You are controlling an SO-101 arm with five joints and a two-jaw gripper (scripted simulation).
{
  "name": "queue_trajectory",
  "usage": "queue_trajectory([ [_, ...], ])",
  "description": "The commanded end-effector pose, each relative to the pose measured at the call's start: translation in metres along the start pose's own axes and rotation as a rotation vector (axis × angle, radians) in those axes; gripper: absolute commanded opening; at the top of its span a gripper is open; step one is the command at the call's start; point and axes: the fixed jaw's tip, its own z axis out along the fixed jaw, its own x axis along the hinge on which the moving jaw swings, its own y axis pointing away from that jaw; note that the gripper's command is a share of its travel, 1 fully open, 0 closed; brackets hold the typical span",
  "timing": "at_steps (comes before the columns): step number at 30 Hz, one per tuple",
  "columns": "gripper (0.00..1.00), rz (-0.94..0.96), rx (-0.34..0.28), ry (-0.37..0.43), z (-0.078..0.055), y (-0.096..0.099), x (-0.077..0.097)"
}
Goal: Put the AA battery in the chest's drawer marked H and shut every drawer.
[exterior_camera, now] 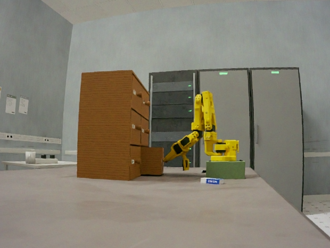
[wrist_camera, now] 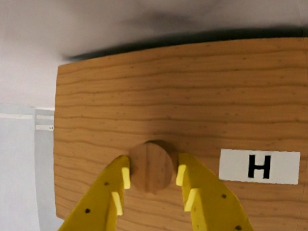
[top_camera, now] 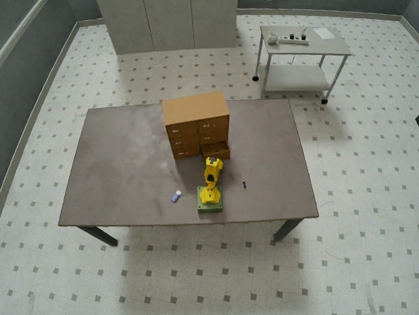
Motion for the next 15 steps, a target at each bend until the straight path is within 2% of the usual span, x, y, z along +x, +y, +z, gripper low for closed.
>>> queue_trajectory([
  [1,0.0,0.01,-0.009,0.0,0.0009,0.0021,0.0007],
  [15,0.0,0.006,0.0,0.001,0.0028,-0.0002,0.0019],
])
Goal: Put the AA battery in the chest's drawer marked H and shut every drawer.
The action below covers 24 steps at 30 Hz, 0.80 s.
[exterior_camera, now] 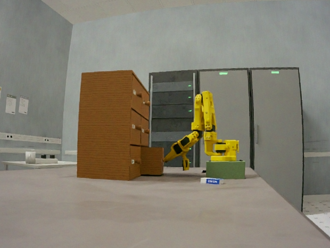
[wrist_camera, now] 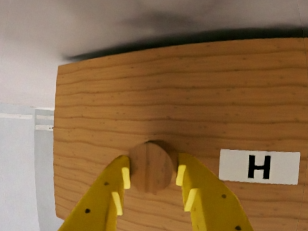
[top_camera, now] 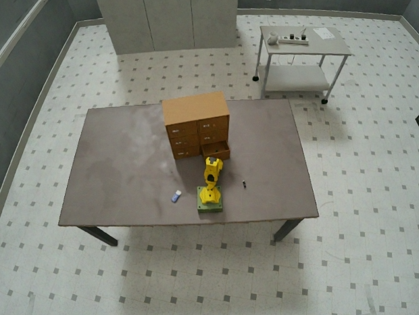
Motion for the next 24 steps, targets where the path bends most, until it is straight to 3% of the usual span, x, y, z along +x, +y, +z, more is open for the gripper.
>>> queue_trajectory([
  [1,0.0,0.007,0.005,0.002,0.004,-0.001,0.003],
  [10,0.0,-0.007,0.044,0.004,0.012,-0.012,0.008],
  [24,0.0,-0.013,0.053,0.004,0.017,-0.015,0.012],
])
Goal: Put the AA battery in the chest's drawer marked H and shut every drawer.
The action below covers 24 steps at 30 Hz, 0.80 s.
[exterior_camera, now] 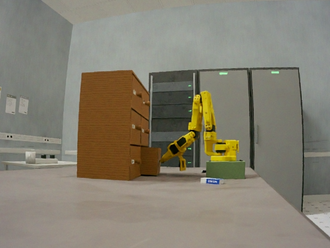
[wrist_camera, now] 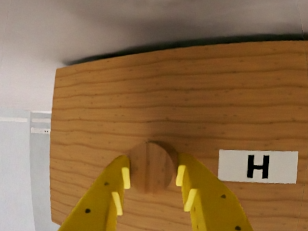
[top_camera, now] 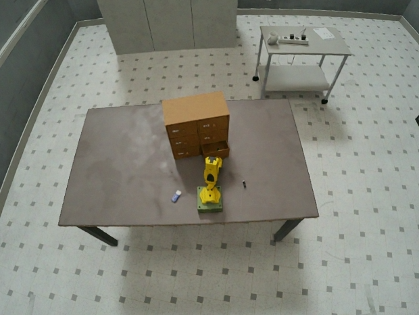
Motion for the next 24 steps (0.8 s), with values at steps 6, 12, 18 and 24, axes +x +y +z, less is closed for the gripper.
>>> queue_trajectory([
  [6,0.0,-0.011,0.033,0.016,0.0076,-0.0091,0.0078],
  [12,0.0,-0.014,0.037,0.016,0.01,-0.0102,0.0096],
  [18,0.0,-0.018,0.042,0.016,0.0137,-0.012,0.0124],
  [24,0.0,-0.019,0.044,0.016,0.0149,-0.0127,0.0134],
])
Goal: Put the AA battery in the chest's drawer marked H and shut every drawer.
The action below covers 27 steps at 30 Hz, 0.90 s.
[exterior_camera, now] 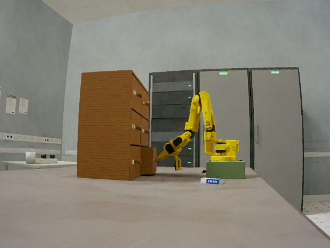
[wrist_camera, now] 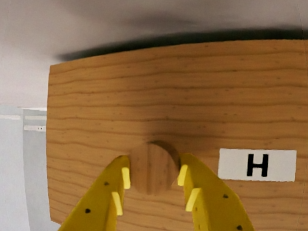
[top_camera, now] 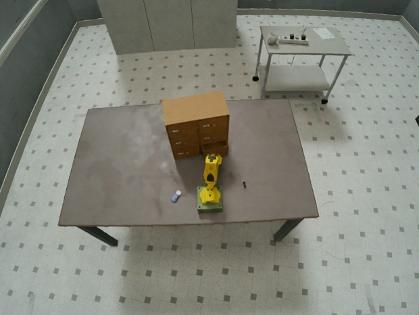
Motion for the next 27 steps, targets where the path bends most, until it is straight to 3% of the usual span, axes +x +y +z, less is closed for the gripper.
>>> queue_trajectory([
  [1,0.0,-0.003,0.019,0.0,0.003,-0.005,0.002],
  [27,0.0,-0.018,0.04,0.0,0.02,-0.012,0.014],
])
